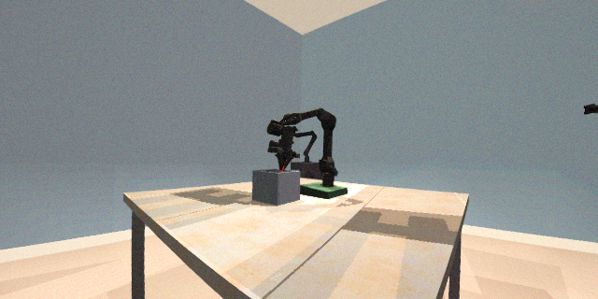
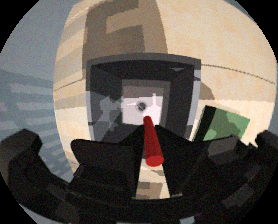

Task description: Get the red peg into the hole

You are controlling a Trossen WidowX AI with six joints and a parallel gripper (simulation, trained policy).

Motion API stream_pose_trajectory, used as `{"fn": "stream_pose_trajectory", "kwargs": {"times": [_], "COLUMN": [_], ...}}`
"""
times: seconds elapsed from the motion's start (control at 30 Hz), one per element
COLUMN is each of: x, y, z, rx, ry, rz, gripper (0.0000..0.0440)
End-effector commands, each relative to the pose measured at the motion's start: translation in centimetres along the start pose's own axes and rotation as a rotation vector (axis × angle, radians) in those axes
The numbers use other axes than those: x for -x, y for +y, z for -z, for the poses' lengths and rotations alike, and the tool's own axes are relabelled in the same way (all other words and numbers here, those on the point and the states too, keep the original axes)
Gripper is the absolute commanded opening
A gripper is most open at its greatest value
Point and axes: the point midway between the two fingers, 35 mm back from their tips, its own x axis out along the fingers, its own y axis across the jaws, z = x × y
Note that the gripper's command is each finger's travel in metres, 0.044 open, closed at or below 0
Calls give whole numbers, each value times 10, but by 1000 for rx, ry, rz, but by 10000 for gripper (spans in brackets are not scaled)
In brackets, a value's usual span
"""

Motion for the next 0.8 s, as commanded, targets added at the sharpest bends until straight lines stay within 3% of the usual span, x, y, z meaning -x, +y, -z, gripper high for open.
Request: {"fn": "stream_pose_trajectory", "kwargs": {"times": [0.0,0.6,0.77], "x": [-12,-62,-72], "y": [0,11,10], "z": [-1,-8,-10], "rx": [8,77,95], "ry": [18,51,49], "rz": [13,33,56], "gripper": [0,0,43]}}
